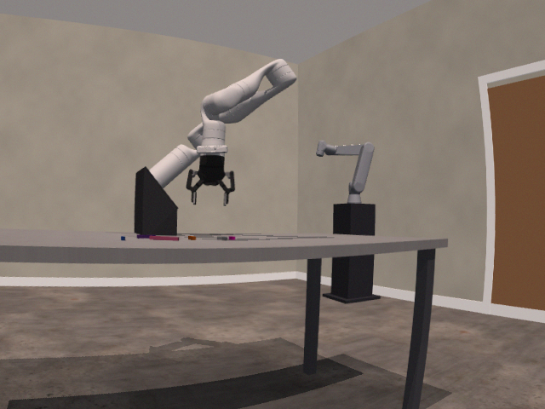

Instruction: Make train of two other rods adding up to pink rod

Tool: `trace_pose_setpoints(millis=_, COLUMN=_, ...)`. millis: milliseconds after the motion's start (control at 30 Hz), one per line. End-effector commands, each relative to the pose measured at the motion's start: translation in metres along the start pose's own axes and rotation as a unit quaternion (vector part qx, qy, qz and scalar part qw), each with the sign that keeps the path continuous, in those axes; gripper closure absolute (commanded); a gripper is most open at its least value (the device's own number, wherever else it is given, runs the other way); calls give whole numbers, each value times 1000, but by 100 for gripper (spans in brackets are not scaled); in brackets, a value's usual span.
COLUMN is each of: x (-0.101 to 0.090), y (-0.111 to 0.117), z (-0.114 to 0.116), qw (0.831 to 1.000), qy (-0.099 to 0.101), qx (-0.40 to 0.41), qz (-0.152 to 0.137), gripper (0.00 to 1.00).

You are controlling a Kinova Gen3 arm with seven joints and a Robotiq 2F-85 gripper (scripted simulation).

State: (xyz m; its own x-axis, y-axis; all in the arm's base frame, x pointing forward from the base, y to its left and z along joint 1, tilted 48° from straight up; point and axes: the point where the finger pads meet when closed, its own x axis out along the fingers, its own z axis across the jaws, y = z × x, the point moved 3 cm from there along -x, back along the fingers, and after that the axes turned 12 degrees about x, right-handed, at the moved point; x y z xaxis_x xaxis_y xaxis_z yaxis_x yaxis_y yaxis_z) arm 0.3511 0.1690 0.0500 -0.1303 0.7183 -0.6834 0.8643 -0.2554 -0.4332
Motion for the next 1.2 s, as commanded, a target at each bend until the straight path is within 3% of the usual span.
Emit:
trace_pose_setpoints(millis=0, x=-2, y=10, z=13, qw=999, qy=-5, qx=-32, qz=7, gripper=0)
trace_pose_setpoints(millis=367, x=1, y=18, z=35, qw=988, qy=-11, qx=-155, qz=1, gripper=0)
trace_pose_setpoints(millis=533, x=2, y=24, z=49, qw=973, qy=-13, qx=-229, qz=-1, gripper=0)
trace_pose_setpoints(millis=867, x=5, y=35, z=77, qw=924, qy=-14, qx=-381, qz=-6, gripper=0)
trace_pose_setpoints(millis=933, x=5, y=35, z=77, qw=924, qy=-14, qx=-381, qz=-6, gripper=0)
trace_pose_setpoints(millis=1167, x=7, y=42, z=97, qw=874, qy=-12, qx=-486, qz=-8, gripper=0)
